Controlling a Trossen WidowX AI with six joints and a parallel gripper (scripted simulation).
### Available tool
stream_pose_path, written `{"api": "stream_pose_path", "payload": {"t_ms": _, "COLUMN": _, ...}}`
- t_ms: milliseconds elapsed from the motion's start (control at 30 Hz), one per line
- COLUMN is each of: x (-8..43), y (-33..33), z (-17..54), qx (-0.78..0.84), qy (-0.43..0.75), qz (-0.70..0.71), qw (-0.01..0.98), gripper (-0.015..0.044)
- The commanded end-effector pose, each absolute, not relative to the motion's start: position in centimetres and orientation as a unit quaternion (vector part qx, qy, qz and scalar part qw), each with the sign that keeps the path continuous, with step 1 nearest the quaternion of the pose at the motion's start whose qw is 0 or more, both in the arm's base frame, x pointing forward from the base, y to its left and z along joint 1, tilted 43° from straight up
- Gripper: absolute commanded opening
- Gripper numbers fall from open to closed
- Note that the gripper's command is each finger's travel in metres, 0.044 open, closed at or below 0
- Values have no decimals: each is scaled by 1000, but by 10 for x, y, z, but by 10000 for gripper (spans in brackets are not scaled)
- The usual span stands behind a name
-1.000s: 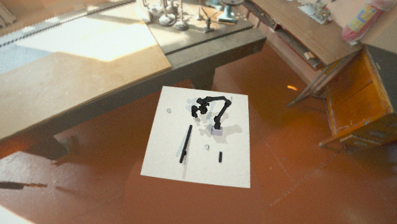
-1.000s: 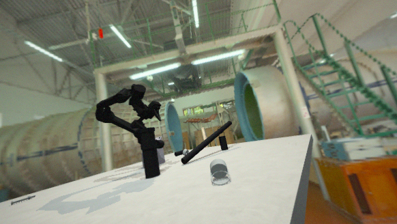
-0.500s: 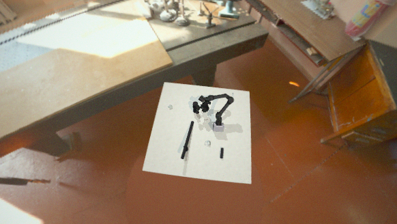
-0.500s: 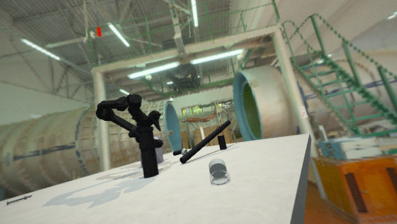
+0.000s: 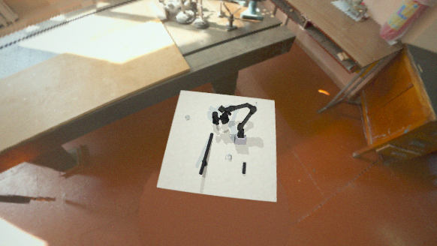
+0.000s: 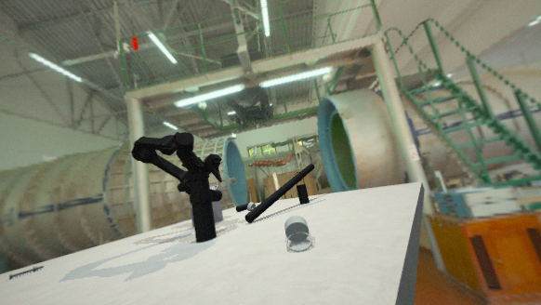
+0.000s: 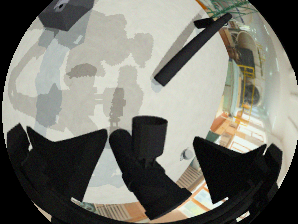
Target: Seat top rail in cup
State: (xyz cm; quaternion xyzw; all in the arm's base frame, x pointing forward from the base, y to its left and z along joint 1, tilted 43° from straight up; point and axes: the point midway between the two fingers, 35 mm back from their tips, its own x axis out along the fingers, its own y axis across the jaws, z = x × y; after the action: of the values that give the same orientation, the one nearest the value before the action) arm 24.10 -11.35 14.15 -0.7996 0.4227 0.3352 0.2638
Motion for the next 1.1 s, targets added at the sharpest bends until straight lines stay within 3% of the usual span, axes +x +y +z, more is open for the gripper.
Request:
{"api": "stream_pose_path", "payload": {"t_ms": 0, "x": 244, "y": -116, "z": 135, "qx": -799, "qy": 421, "qz": 339, "qw": 263, "gripper": 440}}
{"api": "stream_pose_path", "payload": {"t_ms": 1000, "x": 261, "y": -140, "z": 98, "qx": -800, "qy": 421, "qz": 338, "qw": 263, "gripper": 440}}
{"api": "stream_pose_path", "payload": {"t_ms": 1067, "x": 261, "y": -140, "z": 98, "qx": -800, "qy": 421, "qz": 338, "qw": 263, "gripper": 387}}
